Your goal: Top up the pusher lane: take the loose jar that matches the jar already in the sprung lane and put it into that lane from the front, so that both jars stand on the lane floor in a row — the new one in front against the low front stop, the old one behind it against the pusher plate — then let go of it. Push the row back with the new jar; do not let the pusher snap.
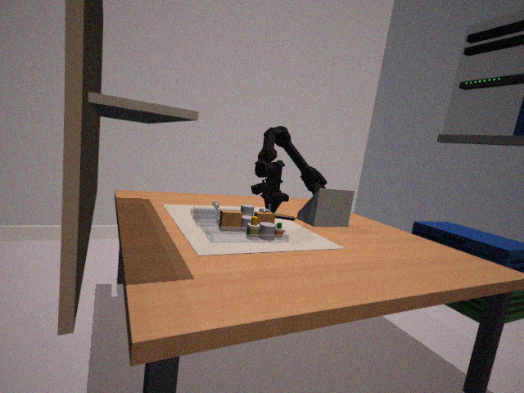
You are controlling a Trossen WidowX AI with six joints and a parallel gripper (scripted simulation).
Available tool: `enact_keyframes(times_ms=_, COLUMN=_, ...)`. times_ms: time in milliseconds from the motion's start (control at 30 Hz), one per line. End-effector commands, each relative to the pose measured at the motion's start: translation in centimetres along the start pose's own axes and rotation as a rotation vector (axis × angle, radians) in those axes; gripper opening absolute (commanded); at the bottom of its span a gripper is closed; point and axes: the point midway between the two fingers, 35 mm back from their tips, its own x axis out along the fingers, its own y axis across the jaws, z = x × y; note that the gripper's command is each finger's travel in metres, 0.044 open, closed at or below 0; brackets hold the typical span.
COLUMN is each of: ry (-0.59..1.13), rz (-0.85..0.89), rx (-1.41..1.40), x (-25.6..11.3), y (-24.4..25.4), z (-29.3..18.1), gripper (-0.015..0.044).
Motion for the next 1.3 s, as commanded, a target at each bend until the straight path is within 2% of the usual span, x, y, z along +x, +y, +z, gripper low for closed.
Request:
enact_keyframes(times_ms=0, ry=-0.020, rz=0.004, rx=0.016, x=-0.2, y=0.0, z=1.0, gripper=0.0000)
enact_keyframes(times_ms=1267, ry=-0.020, rz=0.004, rx=0.017, x=-0.3, y=-0.1, z=2.5, gripper=0.0000)
